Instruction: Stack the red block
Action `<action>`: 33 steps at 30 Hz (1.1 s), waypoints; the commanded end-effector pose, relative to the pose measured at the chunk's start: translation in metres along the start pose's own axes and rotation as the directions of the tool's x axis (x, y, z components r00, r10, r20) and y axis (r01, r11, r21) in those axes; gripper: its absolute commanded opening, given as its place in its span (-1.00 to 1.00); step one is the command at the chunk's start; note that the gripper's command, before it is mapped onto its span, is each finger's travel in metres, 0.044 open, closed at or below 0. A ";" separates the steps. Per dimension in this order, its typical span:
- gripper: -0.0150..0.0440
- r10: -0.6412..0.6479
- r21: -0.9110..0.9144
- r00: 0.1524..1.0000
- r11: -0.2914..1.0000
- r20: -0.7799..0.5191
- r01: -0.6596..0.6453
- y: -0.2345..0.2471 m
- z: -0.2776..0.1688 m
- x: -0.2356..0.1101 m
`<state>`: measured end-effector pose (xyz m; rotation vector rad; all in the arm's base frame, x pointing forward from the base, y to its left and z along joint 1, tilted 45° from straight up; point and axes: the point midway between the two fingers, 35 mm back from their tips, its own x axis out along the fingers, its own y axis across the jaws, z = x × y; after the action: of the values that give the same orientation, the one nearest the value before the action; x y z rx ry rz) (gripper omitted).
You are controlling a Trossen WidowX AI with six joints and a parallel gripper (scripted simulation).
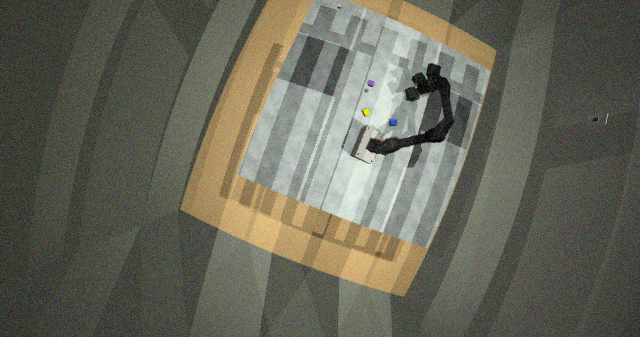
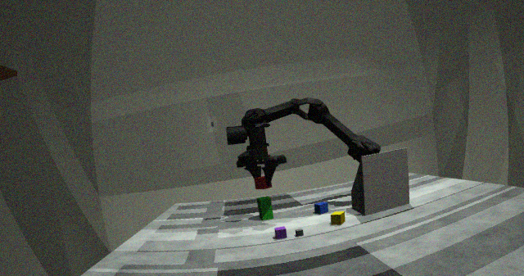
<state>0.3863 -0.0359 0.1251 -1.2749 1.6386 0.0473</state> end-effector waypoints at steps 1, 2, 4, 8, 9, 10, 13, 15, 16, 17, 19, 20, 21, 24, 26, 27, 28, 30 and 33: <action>-0.49 -0.008 -0.003 1.000 1.000 0.003 0.008 -0.004 0.000 0.005; -0.49 -0.008 -0.003 1.000 1.000 0.003 0.008 -0.004 0.000 0.006; -0.49 -0.008 -0.003 1.000 1.000 0.003 0.008 -0.004 0.000 0.008; -0.49 -0.008 -0.003 1.000 1.000 0.003 0.008 -0.005 0.000 0.021; -0.49 -0.009 -0.003 1.000 1.000 0.002 0.009 -0.005 0.000 0.025; -0.49 -0.009 -0.003 1.000 1.000 0.002 0.009 -0.005 0.000 0.029; -0.49 -0.009 -0.003 1.000 1.000 0.002 0.009 -0.005 0.000 0.035; -0.49 -0.009 -0.003 1.000 1.000 0.002 0.009 -0.005 0.000 0.035; -0.49 -0.009 -0.003 1.000 1.000 0.002 0.009 -0.005 0.000 0.035; -0.49 -0.009 -0.003 1.000 1.000 0.002 0.009 -0.005 0.000 0.035; -0.49 -0.009 -0.003 1.000 1.000 0.002 0.009 -0.005 0.000 0.035; -0.49 -0.009 -0.003 1.000 1.000 0.002 0.009 -0.005 0.000 0.035; -0.49 -0.009 -0.003 1.000 1.000 0.002 0.009 -0.005 0.000 0.035; -0.49 -0.009 -0.003 1.000 1.000 0.002 0.009 -0.005 0.000 0.035; -0.49 -0.009 -0.003 1.000 1.000 0.002 0.009 -0.005 0.000 0.035; -0.49 -0.009 -0.003 1.000 1.000 0.002 0.009 -0.005 0.000 0.035; -0.49 -0.009 -0.003 1.000 1.000 0.002 0.009 -0.005 0.000 0.035; -0.49 -0.009 -0.003 1.000 1.000 0.002 0.009 -0.005 0.000 0.035; -0.49 -0.009 -0.003 1.000 1.000 0.002 0.009 -0.005 0.000 0.035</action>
<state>0.3921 -0.0625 0.1025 -1.2774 1.6312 0.0441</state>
